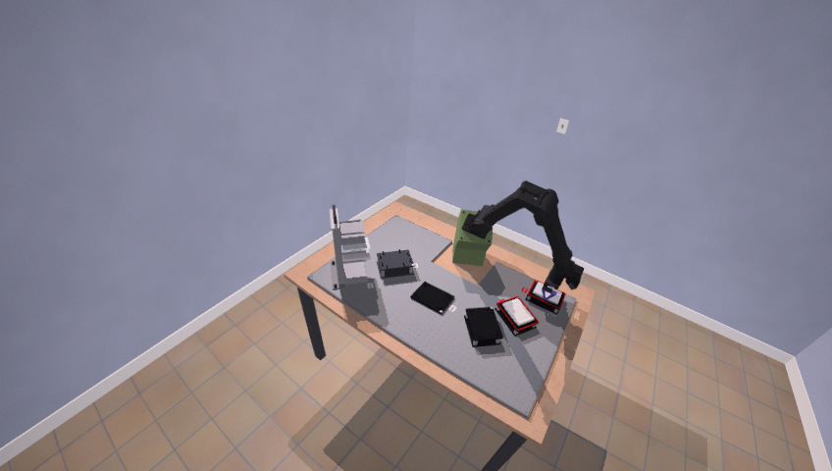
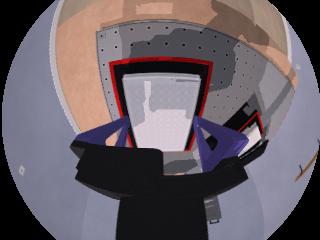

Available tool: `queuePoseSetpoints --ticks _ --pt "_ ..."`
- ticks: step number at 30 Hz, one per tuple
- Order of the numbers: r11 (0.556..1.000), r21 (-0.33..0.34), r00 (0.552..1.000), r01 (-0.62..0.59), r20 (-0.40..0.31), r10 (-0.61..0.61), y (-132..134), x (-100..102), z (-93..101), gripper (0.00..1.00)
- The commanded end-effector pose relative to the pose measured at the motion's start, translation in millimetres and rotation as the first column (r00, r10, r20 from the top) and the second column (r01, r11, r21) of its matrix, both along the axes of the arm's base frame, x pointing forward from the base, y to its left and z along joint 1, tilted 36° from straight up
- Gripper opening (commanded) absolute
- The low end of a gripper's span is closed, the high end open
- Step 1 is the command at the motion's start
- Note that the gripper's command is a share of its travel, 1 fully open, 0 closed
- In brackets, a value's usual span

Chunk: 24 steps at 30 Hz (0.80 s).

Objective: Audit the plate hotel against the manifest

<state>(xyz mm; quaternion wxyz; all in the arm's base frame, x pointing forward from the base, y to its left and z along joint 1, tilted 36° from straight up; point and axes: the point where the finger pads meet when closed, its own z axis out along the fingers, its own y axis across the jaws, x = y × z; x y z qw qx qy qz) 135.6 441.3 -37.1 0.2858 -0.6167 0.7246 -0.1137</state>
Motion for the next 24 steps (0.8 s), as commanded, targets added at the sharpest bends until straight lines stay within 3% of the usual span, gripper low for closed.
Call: queuePoseSetpoints --ticks 1,2,11,24 --pt "1.0 0.022 1.0 -0.008 0.001 0.008 9.4 -2.3 6.6 1.0" --pt "0.999 0.04 1.0 -0.015 0.0 0.015 14.4 -11.4 18.2 1.0" --pt "1.0 0.026 1.0 -0.014 0.001 0.014 1.7 -24.4 32.8 1.0" --pt "0.998 0.056 1.0 -0.014 -0.001 0.014 6.5 -48.0 76.9 1.0"
